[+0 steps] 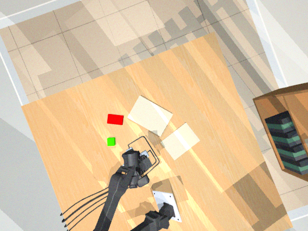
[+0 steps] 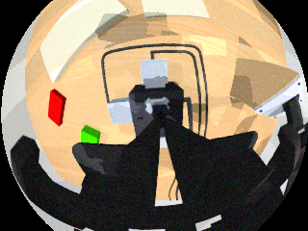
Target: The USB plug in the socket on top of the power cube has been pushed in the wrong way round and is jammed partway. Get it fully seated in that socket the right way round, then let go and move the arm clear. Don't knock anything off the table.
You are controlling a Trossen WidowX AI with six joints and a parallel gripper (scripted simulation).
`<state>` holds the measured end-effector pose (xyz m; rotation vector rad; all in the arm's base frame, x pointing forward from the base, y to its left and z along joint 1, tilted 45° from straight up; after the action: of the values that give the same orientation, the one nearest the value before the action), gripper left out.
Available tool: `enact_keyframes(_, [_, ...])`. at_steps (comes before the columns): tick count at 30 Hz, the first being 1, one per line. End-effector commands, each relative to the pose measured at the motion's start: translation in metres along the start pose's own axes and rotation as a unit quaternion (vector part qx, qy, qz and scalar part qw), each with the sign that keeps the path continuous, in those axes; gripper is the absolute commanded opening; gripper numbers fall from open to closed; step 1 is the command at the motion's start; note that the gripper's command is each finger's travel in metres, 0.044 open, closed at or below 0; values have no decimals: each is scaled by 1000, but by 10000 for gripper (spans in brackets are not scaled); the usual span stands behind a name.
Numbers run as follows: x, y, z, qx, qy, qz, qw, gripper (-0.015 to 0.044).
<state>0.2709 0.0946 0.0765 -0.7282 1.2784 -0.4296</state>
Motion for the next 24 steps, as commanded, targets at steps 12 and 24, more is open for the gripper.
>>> enact_keyframes(12, [-1, 2, 0, 1, -6, 7, 1000, 0])
enact_keyframes(24, [-2, 4, 0, 1, -10, 11, 1000, 0])
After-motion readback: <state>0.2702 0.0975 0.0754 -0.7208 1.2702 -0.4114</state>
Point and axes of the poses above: the point midway between the two fingers, 35 mm back from their tips, its own y axis out along the fingers, its own z axis across the jaws, x = y × z, the point moved 1 cm from there along -y, back along the fingers, and after that the axes turned 2 degrees about y, right-handed, at the moved point
